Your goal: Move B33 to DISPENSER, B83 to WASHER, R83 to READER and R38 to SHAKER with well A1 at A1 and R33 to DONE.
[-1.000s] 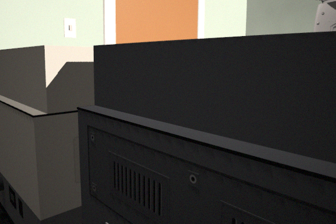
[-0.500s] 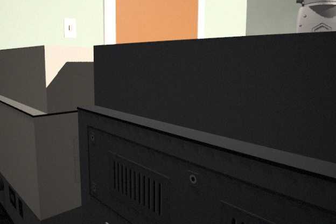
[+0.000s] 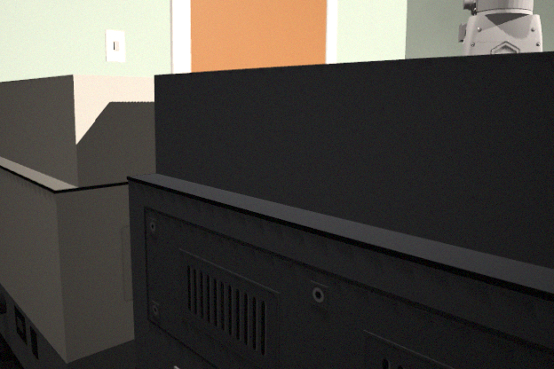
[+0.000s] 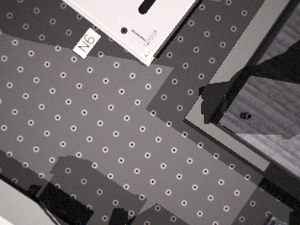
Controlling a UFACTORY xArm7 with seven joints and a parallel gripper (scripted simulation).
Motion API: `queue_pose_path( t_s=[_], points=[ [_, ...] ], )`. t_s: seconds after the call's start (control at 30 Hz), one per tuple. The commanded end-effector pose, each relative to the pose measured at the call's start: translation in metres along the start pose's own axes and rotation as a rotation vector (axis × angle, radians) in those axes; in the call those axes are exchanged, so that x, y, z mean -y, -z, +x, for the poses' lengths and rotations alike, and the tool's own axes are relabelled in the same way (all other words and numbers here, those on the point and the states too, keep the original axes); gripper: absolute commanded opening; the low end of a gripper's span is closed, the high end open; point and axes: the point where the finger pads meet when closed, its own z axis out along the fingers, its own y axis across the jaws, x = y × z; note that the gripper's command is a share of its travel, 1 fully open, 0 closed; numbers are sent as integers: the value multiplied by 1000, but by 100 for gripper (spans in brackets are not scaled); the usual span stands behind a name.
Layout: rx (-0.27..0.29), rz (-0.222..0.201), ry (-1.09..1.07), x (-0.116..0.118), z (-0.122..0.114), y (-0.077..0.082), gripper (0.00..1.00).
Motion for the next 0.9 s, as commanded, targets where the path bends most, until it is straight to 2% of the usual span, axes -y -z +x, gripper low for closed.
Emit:
queue_pose_path(
  t_s=[0.0, 0.23, 0.4, 0.87],
  points=[
    [2, 3, 2, 5, 5, 1, 100],
    [2, 4, 2, 17, 21, 1, 100],
    [1, 4, 198, 16, 37, 1, 100],
    [1, 4, 198, 13, 77, 1, 100]
  ],
)
